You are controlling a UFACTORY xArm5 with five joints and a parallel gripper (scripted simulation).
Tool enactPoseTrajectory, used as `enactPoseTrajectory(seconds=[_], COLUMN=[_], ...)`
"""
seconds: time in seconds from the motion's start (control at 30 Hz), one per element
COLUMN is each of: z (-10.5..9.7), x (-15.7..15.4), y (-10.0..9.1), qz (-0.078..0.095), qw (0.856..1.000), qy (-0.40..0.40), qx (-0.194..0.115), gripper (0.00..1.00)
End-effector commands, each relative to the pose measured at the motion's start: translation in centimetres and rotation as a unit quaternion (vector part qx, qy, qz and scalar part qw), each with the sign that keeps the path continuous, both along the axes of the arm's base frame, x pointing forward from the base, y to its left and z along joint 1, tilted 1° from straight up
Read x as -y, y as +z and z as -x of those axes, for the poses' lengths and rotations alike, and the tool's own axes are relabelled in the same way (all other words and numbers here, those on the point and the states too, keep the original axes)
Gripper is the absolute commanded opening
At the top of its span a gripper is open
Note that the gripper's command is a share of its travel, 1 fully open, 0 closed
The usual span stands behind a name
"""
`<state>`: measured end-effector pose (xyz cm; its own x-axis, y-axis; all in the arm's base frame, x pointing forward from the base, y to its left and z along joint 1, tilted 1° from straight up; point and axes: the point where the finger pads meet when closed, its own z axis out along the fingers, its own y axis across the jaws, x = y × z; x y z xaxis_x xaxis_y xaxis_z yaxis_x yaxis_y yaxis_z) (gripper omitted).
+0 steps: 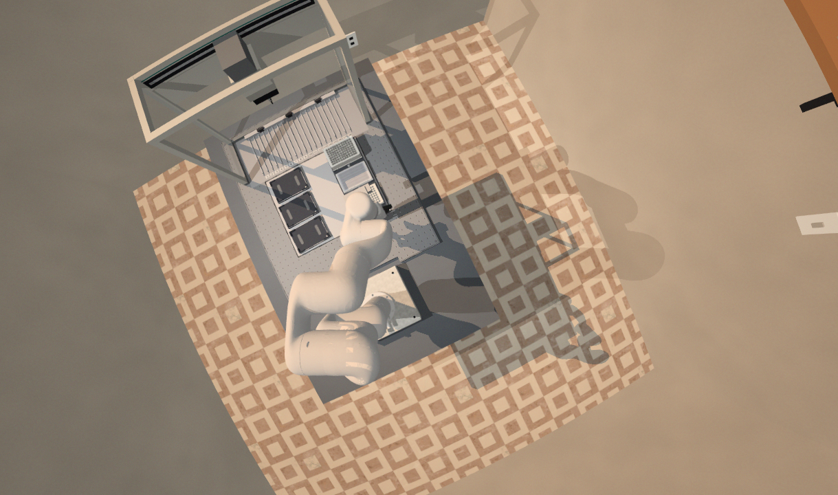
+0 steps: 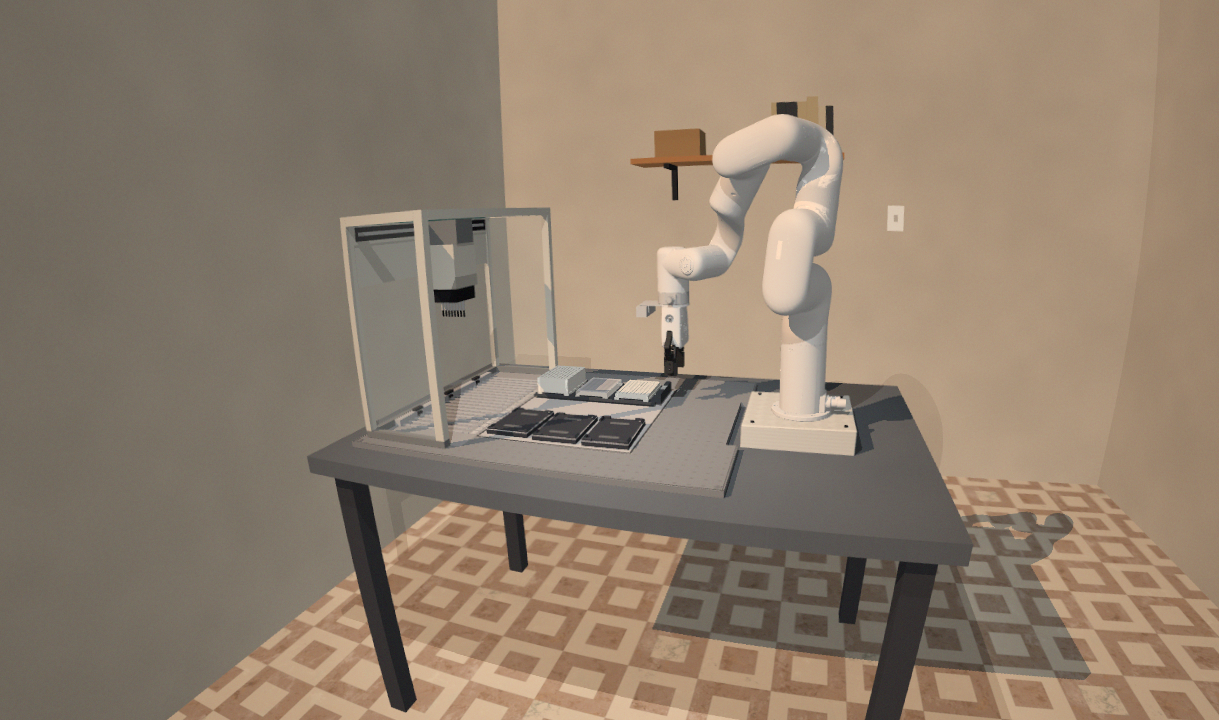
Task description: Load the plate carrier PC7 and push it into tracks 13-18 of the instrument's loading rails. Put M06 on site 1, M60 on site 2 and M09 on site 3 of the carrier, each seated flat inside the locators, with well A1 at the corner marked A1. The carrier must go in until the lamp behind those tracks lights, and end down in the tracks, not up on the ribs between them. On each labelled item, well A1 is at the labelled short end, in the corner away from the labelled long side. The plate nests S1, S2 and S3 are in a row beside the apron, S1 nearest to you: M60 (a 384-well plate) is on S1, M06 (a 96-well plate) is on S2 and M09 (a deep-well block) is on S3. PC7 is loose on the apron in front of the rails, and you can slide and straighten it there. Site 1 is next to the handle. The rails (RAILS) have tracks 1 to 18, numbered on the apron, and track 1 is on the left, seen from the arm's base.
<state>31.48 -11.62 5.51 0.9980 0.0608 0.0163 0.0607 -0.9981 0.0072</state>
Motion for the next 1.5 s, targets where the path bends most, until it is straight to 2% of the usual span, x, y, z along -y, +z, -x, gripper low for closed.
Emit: enactPoseTrajectory(seconds=[0.0, 0.8, 1.47], z=[-0.1, -0.2, -0.2], x=[0.0, 0.0, 0.0], y=[-0.6, -4.3, -4.9], qz=[-0.004, -0.004, -0.004], qw=[1.0, 1.0, 1.0], qy=[0.0, 0.0, 0.0], qx=[0.003, 0.003, 0.003], gripper=[0.81, 0.81, 0.81])
